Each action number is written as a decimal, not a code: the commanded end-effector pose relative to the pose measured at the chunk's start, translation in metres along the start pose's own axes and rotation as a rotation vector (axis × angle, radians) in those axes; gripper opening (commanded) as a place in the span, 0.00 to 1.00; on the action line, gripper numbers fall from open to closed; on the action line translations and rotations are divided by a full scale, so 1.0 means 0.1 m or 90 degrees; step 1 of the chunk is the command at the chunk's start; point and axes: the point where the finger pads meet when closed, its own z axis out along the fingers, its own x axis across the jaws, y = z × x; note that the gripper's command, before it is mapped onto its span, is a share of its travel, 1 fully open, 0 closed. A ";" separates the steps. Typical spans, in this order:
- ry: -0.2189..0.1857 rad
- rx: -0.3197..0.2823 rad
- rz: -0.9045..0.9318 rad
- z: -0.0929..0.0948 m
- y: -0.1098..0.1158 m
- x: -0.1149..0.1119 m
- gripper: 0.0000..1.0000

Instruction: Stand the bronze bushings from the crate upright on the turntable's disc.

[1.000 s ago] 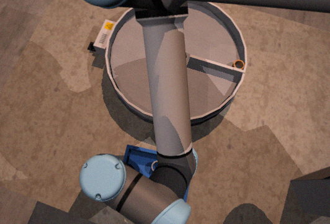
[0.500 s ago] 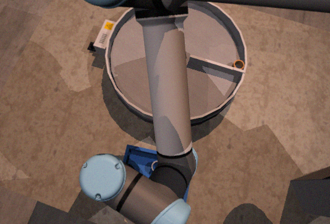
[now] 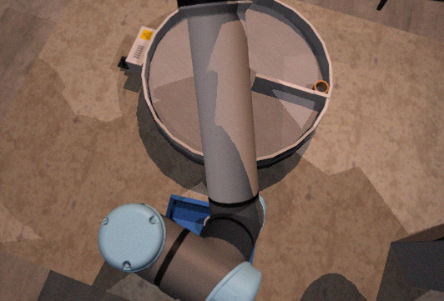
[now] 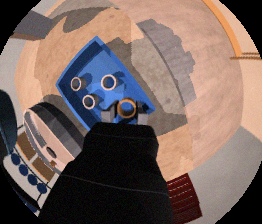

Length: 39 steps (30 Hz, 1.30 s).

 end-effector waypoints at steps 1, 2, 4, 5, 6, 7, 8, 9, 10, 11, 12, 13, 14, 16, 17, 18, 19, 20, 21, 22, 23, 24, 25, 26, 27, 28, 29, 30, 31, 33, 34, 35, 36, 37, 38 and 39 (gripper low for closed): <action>0.000 0.001 -0.001 -0.29 -0.01 0.00 0.00; 0.000 0.001 -0.001 -0.34 -0.01 0.00 0.00; 0.000 0.001 -0.001 -0.43 -0.01 0.00 0.00; 0.000 0.001 -0.001 -0.48 -0.01 0.00 0.00; 0.000 0.001 -0.001 -0.52 -0.01 0.00 0.00; 0.000 0.001 -0.001 -0.56 0.00 0.00 0.00; 0.000 0.001 -0.001 -0.60 0.00 0.00 0.00; 0.000 0.001 -0.001 -0.63 0.00 0.00 0.00; 0.000 0.001 -0.001 -0.63 0.00 0.00 0.00; 0.000 0.001 -0.001 -0.63 0.00 0.00 0.00; 0.000 0.001 -0.001 -0.66 0.00 0.00 0.00; 0.000 0.001 -0.001 -0.68 0.00 0.00 0.00; 0.000 0.001 -0.001 -0.70 0.00 0.00 0.00; 0.000 0.001 -0.001 -0.73 0.00 0.00 0.00; 0.000 0.001 -0.001 -0.74 0.00 0.00 0.00; 0.000 0.001 -0.001 -0.75 0.00 0.00 0.00; 0.000 0.001 -0.001 -0.76 0.00 0.00 0.00; 0.000 0.001 -0.001 -0.76 0.00 0.00 0.00; 0.000 0.001 -0.001 -0.76 0.00 0.00 0.00; 0.000 0.001 -0.001 -0.76 0.00 0.00 0.00; 0.000 0.001 -0.001 -0.76 0.00 0.00 0.00; 0.000 0.001 0.000 -0.75 0.00 0.00 0.00; -0.001 0.001 0.000 -0.75 -0.01 0.00 0.00; -0.001 0.001 0.000 -0.75 -0.01 0.00 0.00; -0.001 0.001 0.000 -0.75 -0.01 0.00 0.00; -0.001 0.001 0.000 -0.75 -0.01 0.00 0.00; -0.001 0.001 0.000 -0.75 -0.01 0.00 0.00; -0.001 0.001 0.000 -0.75 -0.01 0.00 0.00; -0.001 0.001 0.000 -0.75 -0.01 0.00 0.00; -0.001 0.001 0.000 -0.75 -0.01 0.00 0.00; -0.001 0.001 0.000 -0.75 -0.01 0.00 0.00; -0.001 0.001 0.000 -0.75 -0.01 0.00 0.00; -0.001 0.001 0.000 -0.75 -0.01 0.00 0.00; -0.001 0.001 0.000 -0.75 -0.01 0.00 0.00; -0.001 0.001 0.000 -0.75 -0.01 0.00 0.00; -0.001 0.001 0.000 -0.75 -0.01 0.00 0.00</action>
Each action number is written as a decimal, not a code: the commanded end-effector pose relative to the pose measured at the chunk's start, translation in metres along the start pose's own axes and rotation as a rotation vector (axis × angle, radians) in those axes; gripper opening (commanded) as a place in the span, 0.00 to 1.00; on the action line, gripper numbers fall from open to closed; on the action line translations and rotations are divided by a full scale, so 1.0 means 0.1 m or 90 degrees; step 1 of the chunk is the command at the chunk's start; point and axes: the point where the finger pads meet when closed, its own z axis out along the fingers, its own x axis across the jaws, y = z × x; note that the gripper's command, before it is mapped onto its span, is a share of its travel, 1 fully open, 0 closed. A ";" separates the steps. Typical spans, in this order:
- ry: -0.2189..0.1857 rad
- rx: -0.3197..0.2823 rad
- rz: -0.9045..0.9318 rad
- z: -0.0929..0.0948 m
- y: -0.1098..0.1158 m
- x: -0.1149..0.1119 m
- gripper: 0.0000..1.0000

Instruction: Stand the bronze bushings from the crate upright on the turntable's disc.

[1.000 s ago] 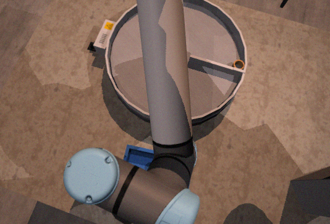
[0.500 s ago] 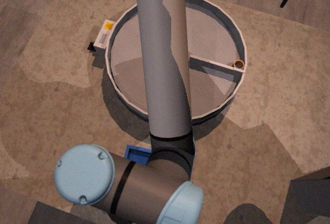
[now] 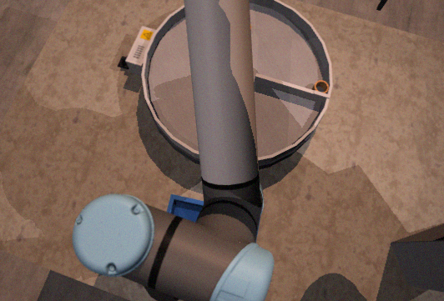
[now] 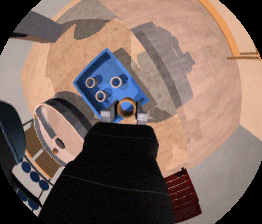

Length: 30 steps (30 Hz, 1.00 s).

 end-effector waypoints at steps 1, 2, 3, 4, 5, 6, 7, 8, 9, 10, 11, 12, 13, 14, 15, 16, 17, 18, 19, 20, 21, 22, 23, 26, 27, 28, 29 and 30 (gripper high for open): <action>0.000 0.000 -0.001 -0.01 -0.01 0.00 0.00; 0.000 0.000 -0.001 -0.01 -0.01 0.00 0.00; 0.000 0.000 -0.001 -0.01 -0.01 0.00 0.00; 0.000 0.000 -0.001 -0.01 -0.01 0.00 0.00; 0.000 0.000 -0.001 -0.01 -0.01 0.00 0.00; 0.000 0.000 -0.001 -0.01 -0.01 0.00 0.00; 0.000 0.000 -0.001 -0.01 -0.01 0.00 0.00; 0.000 0.000 -0.001 -0.01 -0.01 0.00 0.00; 0.000 0.000 -0.001 -0.01 -0.01 0.00 0.00; 0.000 0.000 -0.001 -0.01 -0.01 0.00 0.00; 0.000 0.000 -0.001 -0.01 -0.01 0.00 0.00; 0.000 0.000 -0.001 -0.01 -0.01 0.00 0.00; 0.000 0.000 -0.001 -0.01 -0.01 0.00 0.00; 0.000 0.000 -0.001 -0.01 -0.01 0.00 0.00; 0.000 0.000 -0.001 -0.01 -0.01 0.00 0.00; 0.000 0.000 -0.001 -0.01 -0.01 0.00 0.00; 0.000 0.000 -0.001 -0.01 -0.01 0.00 0.00; 0.000 0.000 -0.001 -0.01 -0.01 0.00 0.00; 0.000 0.000 -0.001 -0.01 -0.01 0.00 0.00; 0.000 0.000 -0.001 -0.01 -0.01 -0.01 0.00; 0.000 0.000 -0.001 -0.01 -0.01 -0.01 0.00; 0.000 0.000 -0.001 -0.01 -0.01 -0.01 0.00; 0.000 0.000 -0.001 -0.01 -0.01 -0.01 0.00; -0.001 0.001 -0.001 -0.01 0.00 -0.02 0.00; -0.001 0.000 -0.001 -0.01 0.00 -0.03 0.00; -0.001 0.000 -0.001 -0.01 0.01 -0.04 0.00; -0.001 0.001 -0.001 0.00 0.01 -0.04 0.00; -0.001 0.001 -0.001 0.00 0.01 -0.05 0.00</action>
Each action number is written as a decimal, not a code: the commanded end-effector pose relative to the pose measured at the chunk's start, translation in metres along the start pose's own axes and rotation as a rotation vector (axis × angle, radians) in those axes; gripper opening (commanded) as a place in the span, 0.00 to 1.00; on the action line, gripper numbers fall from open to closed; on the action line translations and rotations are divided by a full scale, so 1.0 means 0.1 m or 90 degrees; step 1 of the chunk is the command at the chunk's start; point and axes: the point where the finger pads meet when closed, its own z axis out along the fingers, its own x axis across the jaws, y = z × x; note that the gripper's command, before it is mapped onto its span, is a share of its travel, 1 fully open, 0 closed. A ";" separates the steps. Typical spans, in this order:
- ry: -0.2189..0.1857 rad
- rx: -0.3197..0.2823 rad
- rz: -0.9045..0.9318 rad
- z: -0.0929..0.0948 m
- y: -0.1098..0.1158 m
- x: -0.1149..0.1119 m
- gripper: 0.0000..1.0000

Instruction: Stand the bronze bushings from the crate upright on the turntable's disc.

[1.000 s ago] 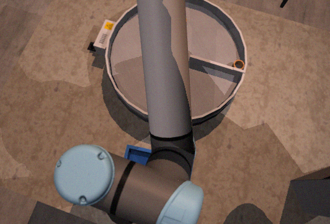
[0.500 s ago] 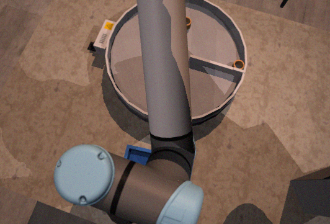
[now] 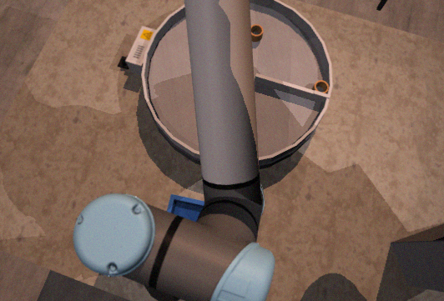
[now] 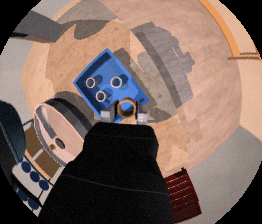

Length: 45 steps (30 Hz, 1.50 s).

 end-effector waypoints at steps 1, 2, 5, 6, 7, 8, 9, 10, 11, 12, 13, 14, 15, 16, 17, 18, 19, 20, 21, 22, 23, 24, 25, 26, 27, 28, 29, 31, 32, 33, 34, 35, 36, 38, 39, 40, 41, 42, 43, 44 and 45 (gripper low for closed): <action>-0.001 0.000 0.000 0.00 0.02 -0.05 0.00; 0.000 0.001 0.000 0.00 0.02 -0.06 0.00; 0.000 0.001 0.000 0.00 0.04 -0.11 0.00; 0.000 0.001 0.000 0.00 0.05 -0.13 0.00; 0.000 0.001 0.000 0.00 0.05 -0.15 0.00; 0.000 0.001 0.000 0.00 0.06 -0.17 0.00; 0.000 0.001 0.000 0.00 0.06 -0.17 0.00; 0.000 0.001 0.000 0.00 0.06 -0.17 0.00; 0.000 0.001 0.000 0.00 0.07 -0.20 0.00; 0.000 0.001 0.000 0.00 0.08 -0.22 0.00; 0.000 0.001 0.000 0.00 0.09 -0.25 0.00; 0.000 0.001 0.000 0.00 0.10 -0.28 0.00; 0.000 0.001 0.000 0.00 0.11 -0.32 0.00; 0.000 0.001 0.000 0.00 0.12 -0.35 0.00; 0.000 0.001 0.000 0.00 0.13 -0.39 0.00; 0.000 0.001 0.000 0.00 0.15 -0.43 0.00; 0.000 0.001 0.000 0.00 0.16 -0.47 0.00; 0.000 0.000 0.000 0.00 0.18 -0.51 0.00; 0.000 0.000 0.000 0.00 0.19 -0.55 0.00; 0.000 0.000 0.000 0.00 0.21 -0.60 0.00; 0.000 0.000 0.000 0.00 0.22 -0.65 0.00; 0.000 0.000 0.000 0.00 0.24 -0.70 0.00; 0.000 0.000 0.000 0.00 0.26 -0.75 0.00; 0.000 0.000 0.000 0.00 0.26 -0.75 0.00; 0.000 0.000 0.000 0.00 0.26 -0.75 0.00; 0.000 0.000 0.000 0.00 0.28 -0.81 0.00; 0.000 0.000 0.000 0.00 0.30 -0.86 0.00; 0.000 0.000 0.000 0.00 0.34 -0.98 0.00; 0.000 0.000 0.000 0.00 0.36 -1.04 0.00; 0.000 0.000 0.000 0.00 0.38 -1.11 0.00; 0.000 0.000 0.000 0.00 0.40 -1.17 0.00; -0.001 0.000 0.000 0.00 0.43 -1.24 0.00; -0.001 0.000 0.000 0.00 0.45 -1.31 0.00; -0.001 0.000 0.000 0.00 0.50 -1.45 0.00; -0.001 0.000 0.000 0.00 0.52 -1.52 0.00; -0.001 0.000 0.000 0.00 0.55 -1.59 0.00; -0.001 0.000 0.000 0.00 0.57 -1.67 0.00; -0.001 0.000 0.000 0.00 0.60 -1.74 0.00; -0.001 0.000 0.000 0.00 0.60 -1.74 0.00; -0.001 0.000 0.000 0.00 0.60 -1.74 0.00; -0.001 0.000 0.000 0.00 0.62 -1.82 0.00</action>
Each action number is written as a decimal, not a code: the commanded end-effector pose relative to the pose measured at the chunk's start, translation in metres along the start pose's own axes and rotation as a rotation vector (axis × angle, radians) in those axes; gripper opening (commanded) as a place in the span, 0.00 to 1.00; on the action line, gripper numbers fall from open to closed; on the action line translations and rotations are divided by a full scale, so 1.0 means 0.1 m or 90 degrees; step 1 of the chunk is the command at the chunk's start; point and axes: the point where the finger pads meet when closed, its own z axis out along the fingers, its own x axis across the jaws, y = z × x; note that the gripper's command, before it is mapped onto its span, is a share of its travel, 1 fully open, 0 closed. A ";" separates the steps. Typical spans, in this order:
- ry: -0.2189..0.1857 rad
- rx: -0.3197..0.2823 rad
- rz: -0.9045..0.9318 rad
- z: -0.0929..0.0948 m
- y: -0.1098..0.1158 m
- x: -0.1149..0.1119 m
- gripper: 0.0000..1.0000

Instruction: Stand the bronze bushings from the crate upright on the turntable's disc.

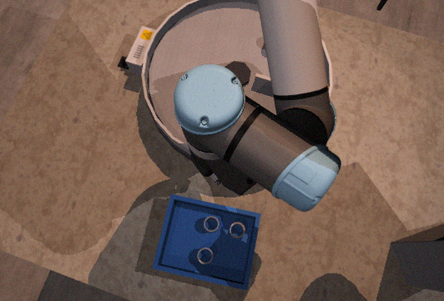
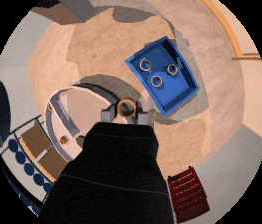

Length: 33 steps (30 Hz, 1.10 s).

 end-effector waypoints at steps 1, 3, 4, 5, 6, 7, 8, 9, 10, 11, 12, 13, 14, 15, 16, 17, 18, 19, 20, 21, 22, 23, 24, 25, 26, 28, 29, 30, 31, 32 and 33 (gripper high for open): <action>0.011 -0.003 -0.003 -0.01 0.12 -0.29 0.00; 0.011 -0.003 -0.003 0.00 0.17 -0.44 0.00; 0.011 -0.003 -0.003 0.00 0.19 -0.51 0.00; 0.011 -0.003 -0.003 0.00 0.21 -0.57 0.00; 0.011 -0.003 -0.003 0.00 0.24 -0.64 0.00; 0.011 -0.003 -0.003 0.00 0.26 -0.70 0.00; 0.011 -0.003 -0.003 0.00 0.28 -0.76 0.00; 0.011 -0.003 -0.003 0.00 0.30 -0.82 0.00; 0.011 -0.003 -0.003 0.00 0.32 -0.88 0.00; 0.011 -0.003 -0.003 0.00 0.34 -0.93 0.00; 0.011 -0.003 -0.003 0.00 0.36 -0.99 0.00; 0.011 -0.003 -0.003 0.00 0.37 -1.04 0.00; 0.011 -0.003 -0.003 0.00 0.39 -1.09 0.00; 0.011 -0.003 -0.003 0.00 0.39 -1.09 0.00; 0.011 -0.003 -0.003 0.00 0.39 -1.09 0.00; 0.011 -0.003 -0.003 0.01 0.41 -1.14 0.00; 0.011 -0.003 -0.003 0.01 0.42 -1.18 0.00; 0.011 -0.003 -0.003 0.01 0.44 -1.22 0.00; 0.011 -0.003 -0.003 0.01 0.45 -1.26 0.00; 0.011 -0.003 -0.003 0.01 0.47 -1.30 0.00; 0.011 -0.003 -0.003 0.01 0.48 -1.34 0.00; 0.011 -0.003 -0.003 0.01 0.49 -1.38 0.00; 0.011 -0.003 -0.003 0.01 0.50 -1.41 0.00; 0.011 -0.003 -0.003 0.01 0.51 -1.44 0.00; 0.011 -0.003 -0.003 0.01 0.52 -1.47 0.00; 0.011 -0.003 -0.003 0.01 0.54 -1.53 0.00; 0.011 -0.003 -0.003 0.01 0.55 -1.55 0.00; 0.011 -0.003 -0.003 0.01 0.56 -1.57 0.00; 0.011 -0.003 -0.003 0.01 0.57 -1.59 0.00; 0.011 -0.003 -0.003 0.01 0.57 -1.59 0.00; 0.011 -0.003 -0.003 0.01 0.57 -1.59 0.00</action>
